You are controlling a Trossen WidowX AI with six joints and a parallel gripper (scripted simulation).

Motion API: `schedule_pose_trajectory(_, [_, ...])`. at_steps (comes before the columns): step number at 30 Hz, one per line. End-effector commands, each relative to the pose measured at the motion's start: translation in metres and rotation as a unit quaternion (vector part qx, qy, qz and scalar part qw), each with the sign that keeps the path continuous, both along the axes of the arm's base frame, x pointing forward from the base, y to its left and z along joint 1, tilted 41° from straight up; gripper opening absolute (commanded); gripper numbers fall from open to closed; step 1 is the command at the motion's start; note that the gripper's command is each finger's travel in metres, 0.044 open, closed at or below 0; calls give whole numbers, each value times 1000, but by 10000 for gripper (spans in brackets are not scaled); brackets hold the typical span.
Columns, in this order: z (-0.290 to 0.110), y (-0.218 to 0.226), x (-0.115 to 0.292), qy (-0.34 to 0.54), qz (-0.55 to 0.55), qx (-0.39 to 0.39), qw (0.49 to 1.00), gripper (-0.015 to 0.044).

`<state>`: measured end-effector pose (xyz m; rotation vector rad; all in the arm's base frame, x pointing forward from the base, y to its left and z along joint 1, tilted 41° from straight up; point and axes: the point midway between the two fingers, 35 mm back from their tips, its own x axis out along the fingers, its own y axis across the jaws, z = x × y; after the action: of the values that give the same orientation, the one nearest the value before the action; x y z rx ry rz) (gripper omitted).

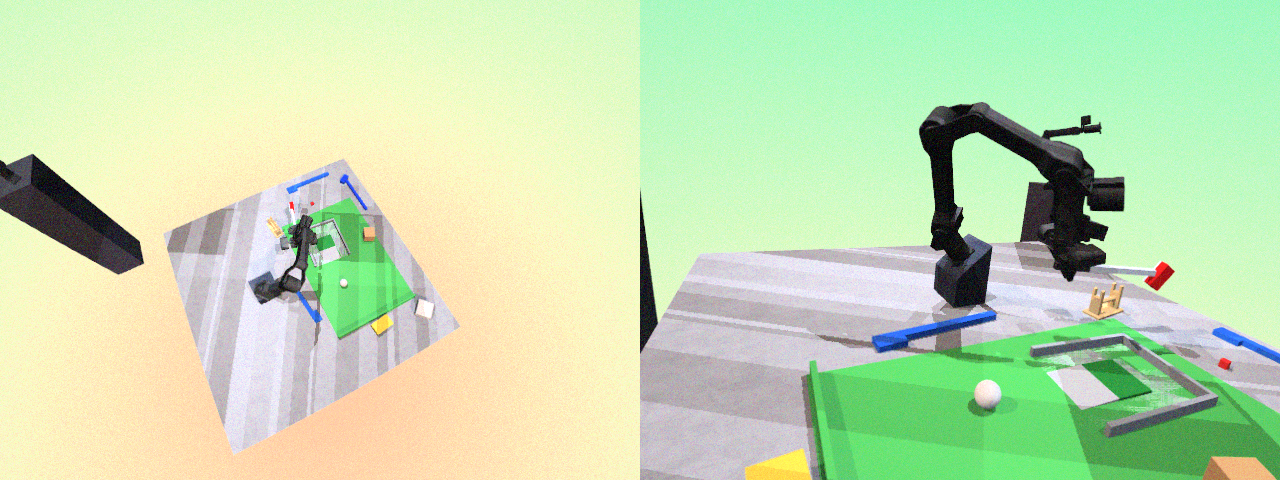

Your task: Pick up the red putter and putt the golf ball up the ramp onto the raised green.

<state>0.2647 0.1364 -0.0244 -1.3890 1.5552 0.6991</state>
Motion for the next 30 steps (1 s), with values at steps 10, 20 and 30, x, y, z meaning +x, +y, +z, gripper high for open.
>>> schedule_pose_trajectory(10, [64,-60,12,-101,-155,-7,983,0])
schedule_pose_trajectory(20, [107,-110,6,-175,-270,-18,947,0])
schedule_pose_trajectory(30, [146,-157,-14,-247,-378,-33,891,0])
